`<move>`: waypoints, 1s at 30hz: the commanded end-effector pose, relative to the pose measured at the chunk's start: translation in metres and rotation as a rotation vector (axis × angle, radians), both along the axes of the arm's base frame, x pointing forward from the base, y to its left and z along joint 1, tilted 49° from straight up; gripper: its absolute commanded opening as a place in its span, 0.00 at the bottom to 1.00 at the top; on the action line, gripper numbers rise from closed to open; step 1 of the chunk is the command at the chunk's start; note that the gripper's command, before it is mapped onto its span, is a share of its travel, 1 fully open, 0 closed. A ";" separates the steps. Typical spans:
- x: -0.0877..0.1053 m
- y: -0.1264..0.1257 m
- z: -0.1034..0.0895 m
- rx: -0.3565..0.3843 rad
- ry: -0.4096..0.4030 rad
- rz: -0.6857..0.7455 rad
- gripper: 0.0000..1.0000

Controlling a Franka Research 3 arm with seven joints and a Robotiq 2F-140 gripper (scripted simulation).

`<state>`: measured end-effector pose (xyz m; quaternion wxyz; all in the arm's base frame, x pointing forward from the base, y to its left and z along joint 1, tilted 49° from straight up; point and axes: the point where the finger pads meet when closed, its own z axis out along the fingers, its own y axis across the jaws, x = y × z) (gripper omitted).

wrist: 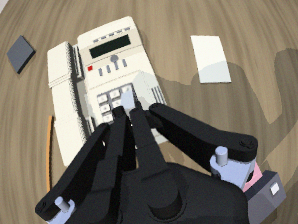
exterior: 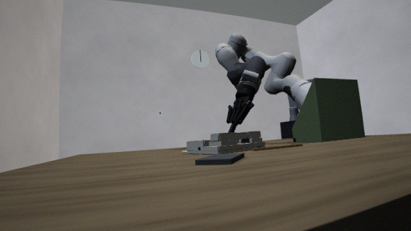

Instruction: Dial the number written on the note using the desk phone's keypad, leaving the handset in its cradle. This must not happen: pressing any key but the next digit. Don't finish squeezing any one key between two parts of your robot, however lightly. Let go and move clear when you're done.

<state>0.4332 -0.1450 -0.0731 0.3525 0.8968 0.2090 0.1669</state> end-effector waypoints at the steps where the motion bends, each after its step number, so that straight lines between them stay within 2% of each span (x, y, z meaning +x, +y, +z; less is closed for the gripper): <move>1: 0.000 -0.001 -0.001 0.003 -0.004 -0.004 0.00; 30: 0.000 -0.003 -0.003 0.003 -0.004 -0.004 0.00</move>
